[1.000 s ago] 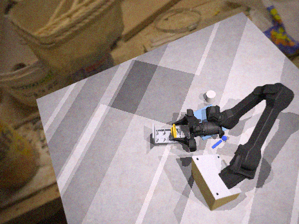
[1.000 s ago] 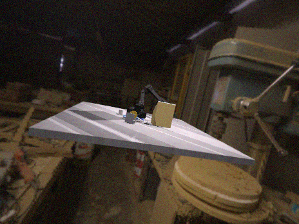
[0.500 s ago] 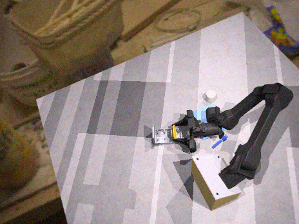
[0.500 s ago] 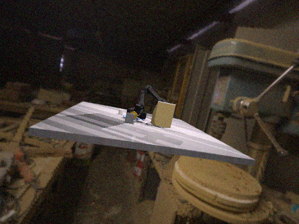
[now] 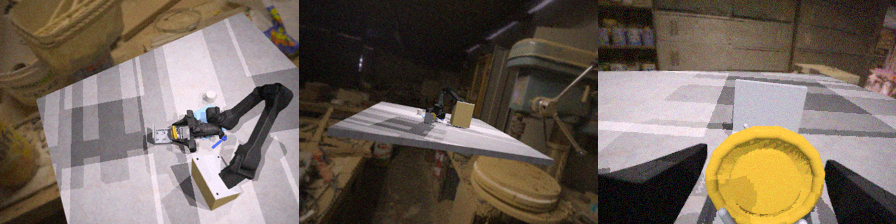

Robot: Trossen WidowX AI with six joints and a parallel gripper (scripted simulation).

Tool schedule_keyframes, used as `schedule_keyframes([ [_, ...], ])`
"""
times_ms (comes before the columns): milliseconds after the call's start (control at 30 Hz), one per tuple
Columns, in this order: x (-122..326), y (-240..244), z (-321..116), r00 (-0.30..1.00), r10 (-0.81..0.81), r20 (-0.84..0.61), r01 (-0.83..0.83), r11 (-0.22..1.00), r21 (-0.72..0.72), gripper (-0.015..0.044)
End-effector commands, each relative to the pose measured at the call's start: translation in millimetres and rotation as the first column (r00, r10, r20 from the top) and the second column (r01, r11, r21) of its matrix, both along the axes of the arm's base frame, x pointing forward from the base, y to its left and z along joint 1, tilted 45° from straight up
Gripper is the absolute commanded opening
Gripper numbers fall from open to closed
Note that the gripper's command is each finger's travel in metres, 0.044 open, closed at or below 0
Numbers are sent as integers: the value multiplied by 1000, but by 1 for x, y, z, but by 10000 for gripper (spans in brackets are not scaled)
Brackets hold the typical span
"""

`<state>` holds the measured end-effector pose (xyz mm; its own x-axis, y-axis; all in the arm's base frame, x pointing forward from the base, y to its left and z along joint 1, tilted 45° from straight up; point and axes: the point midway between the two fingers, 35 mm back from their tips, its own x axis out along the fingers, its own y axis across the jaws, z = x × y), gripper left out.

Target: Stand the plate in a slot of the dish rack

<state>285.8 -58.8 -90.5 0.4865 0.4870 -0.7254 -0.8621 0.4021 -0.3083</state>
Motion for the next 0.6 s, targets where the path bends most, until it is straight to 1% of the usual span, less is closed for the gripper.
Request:
schedule_keyframes([
  [0, 0, 0, 0, 1000, 0, 0, 0, 1000, 0, 400],
  [167, 3, 5, 6, 1000, 1, -2, -1, 1000, -1, 400],
  [300, 12, 39, 43, 1000, 5, -8, -5, 1000, -1, 400],
  [433, 13, 76, 78, 1000, 6, -3, -6, 1000, 12, 400],
  [567, 20, 80, 85, 1000, 6, -2, -6, 1000, 16, 400],
])
